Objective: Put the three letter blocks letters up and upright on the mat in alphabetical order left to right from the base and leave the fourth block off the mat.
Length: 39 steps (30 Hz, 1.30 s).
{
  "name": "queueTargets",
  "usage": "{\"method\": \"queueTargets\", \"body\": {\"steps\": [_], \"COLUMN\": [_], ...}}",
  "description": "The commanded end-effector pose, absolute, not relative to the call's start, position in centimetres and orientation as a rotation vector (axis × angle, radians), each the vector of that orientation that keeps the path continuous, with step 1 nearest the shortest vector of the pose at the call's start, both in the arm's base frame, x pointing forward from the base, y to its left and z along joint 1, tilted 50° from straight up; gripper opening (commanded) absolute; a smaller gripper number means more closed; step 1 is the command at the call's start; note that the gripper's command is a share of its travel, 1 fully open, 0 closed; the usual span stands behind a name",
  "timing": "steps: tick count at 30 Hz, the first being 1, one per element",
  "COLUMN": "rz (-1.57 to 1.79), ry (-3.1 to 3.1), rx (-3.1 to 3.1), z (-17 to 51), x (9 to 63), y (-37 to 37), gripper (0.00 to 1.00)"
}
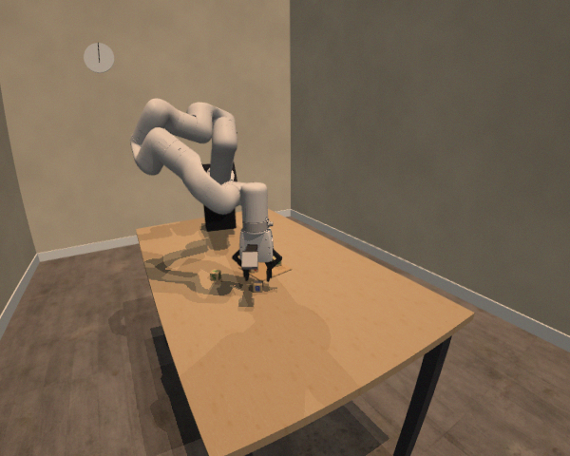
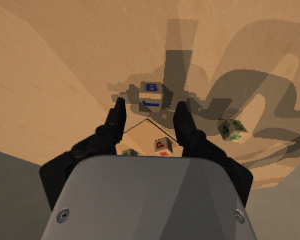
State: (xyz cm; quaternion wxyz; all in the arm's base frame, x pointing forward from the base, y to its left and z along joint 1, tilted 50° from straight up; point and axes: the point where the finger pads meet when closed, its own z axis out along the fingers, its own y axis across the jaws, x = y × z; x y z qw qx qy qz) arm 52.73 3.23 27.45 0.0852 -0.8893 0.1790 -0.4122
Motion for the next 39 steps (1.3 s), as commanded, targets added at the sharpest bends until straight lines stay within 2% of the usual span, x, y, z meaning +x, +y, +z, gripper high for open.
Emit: {"method": "queueTargets", "body": {"steps": [1, 39], "rz": [-1.232, -1.232], "ry": [0.532, 0.532], "rx": [-2.650, -2.650], "z": [27.6, 25.4], "x": [52.7, 55.3], "y": [3.3, 3.3], "gripper": [0.69, 0.69]}}
